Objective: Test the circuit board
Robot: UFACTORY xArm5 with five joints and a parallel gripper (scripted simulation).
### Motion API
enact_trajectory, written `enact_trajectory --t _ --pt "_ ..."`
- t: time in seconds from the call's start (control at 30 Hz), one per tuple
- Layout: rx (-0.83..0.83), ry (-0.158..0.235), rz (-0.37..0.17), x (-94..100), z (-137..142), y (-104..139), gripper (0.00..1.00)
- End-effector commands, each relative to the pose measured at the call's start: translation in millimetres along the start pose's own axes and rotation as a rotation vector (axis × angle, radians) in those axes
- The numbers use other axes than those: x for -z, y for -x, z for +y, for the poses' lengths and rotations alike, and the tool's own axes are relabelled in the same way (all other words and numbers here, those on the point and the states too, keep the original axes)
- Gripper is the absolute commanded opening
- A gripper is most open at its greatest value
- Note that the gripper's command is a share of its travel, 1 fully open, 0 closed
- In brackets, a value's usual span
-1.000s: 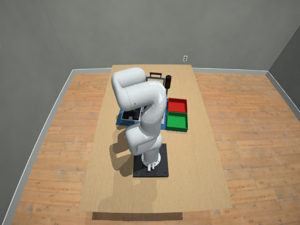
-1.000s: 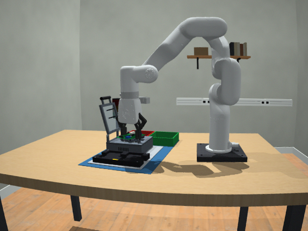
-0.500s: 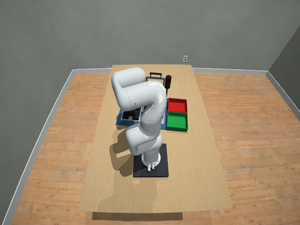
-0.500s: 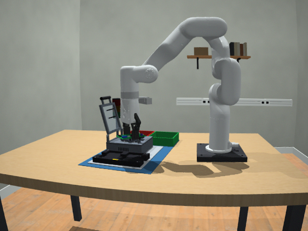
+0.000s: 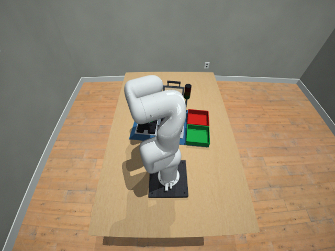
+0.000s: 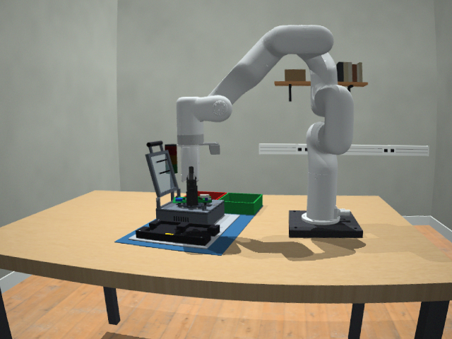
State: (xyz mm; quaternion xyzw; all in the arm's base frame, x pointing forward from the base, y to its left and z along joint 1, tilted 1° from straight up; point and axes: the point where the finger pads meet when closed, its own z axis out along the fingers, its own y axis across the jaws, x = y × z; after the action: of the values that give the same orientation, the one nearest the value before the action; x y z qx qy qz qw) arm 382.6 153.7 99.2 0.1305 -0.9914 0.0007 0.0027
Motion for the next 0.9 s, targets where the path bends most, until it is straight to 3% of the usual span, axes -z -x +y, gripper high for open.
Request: enact_trajectory --t 0.0,0.87 --pt "-0.116 0.001 -0.004 1.3 0.2 1.3 0.79" --pt "-0.946 0.002 -0.003 1.3 0.2 1.3 0.79"
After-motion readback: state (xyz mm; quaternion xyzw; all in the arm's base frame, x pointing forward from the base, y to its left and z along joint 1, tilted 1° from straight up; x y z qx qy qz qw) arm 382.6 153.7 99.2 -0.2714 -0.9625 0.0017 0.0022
